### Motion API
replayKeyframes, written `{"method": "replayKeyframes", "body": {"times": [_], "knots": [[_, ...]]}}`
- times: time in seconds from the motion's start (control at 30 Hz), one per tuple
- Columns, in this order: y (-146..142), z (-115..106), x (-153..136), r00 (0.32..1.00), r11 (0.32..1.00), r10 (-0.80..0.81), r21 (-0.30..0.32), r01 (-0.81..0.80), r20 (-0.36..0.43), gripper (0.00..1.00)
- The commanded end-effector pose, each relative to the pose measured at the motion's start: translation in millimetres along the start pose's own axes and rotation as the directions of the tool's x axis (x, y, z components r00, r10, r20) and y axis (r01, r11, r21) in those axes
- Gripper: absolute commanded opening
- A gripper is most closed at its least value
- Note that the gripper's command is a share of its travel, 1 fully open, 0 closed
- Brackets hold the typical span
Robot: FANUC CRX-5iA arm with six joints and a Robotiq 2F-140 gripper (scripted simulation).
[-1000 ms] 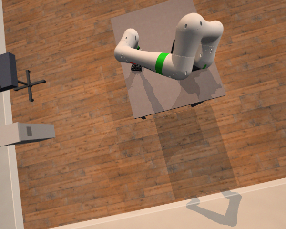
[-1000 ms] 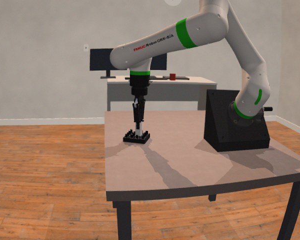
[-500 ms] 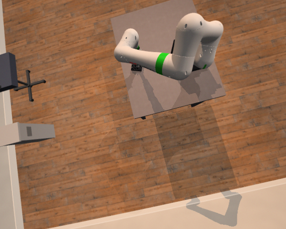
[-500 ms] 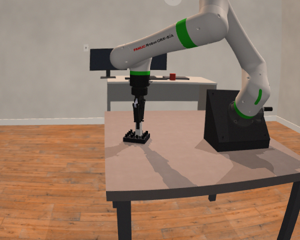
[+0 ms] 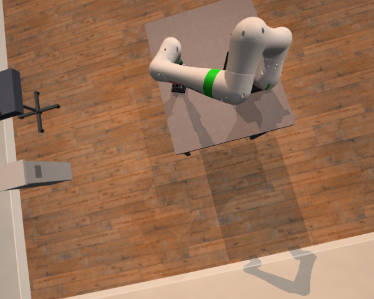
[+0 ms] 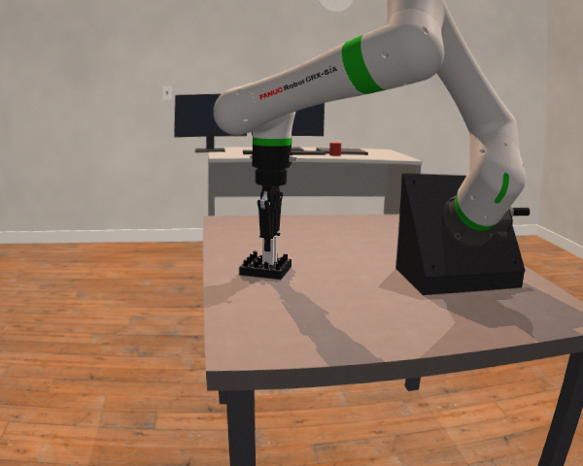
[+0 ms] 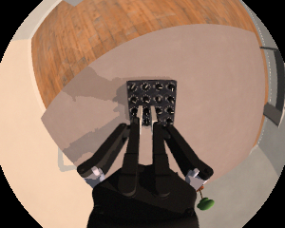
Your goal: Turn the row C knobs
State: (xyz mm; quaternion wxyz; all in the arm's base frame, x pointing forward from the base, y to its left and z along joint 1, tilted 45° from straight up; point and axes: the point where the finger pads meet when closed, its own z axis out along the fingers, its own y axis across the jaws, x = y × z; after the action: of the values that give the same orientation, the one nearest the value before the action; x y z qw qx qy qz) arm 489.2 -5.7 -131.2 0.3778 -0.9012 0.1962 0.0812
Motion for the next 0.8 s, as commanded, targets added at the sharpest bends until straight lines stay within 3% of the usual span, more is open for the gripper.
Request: {"method": "replayKeyframes", "body": {"times": [0.0,0.37,0.77], "knots": [[0.1,-0.2,0.2,1.0,1.0,0.0,0.0,0.0,0.0,0.12],[0.1,-2.7,0.2,1.0,1.0,0.0,0.0,0.0,0.0,0.12],[0.1,-27.9,0.2,1.0,1.0,0.0,0.0,0.0,0.0,0.12]]}}
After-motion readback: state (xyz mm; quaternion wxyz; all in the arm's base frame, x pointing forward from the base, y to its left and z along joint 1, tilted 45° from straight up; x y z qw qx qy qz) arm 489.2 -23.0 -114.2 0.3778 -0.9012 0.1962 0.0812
